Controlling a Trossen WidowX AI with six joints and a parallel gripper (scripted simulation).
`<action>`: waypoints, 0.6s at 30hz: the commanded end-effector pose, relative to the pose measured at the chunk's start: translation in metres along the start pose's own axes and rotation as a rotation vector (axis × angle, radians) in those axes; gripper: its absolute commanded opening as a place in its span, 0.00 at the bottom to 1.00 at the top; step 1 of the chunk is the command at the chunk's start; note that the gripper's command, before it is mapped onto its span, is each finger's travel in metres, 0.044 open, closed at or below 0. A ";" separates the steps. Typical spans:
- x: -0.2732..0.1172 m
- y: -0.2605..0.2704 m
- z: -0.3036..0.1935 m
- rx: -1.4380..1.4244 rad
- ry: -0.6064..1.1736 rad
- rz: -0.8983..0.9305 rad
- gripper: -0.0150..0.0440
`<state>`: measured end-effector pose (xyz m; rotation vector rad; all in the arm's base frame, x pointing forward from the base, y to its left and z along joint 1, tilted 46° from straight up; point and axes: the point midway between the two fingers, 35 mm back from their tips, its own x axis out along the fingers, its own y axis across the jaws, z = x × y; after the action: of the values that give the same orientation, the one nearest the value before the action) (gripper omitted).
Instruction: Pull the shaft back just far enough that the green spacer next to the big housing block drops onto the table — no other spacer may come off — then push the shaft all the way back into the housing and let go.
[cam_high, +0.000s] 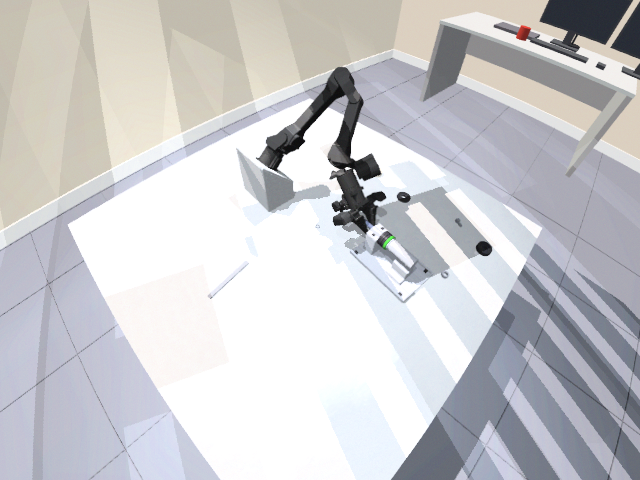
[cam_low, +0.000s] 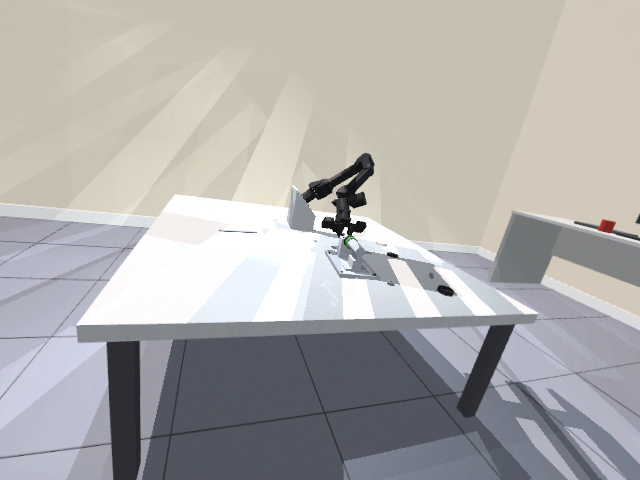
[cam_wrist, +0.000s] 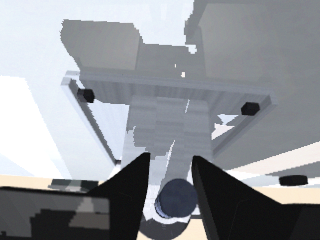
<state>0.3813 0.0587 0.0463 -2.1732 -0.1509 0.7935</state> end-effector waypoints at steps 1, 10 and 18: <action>0.000 0.000 0.000 0.000 0.000 0.000 0.32; -0.001 0.000 0.001 0.002 0.000 0.002 0.25; -0.005 0.000 0.005 0.003 -0.001 0.003 0.25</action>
<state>0.3780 0.0592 0.0458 -2.1745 -0.1450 0.7942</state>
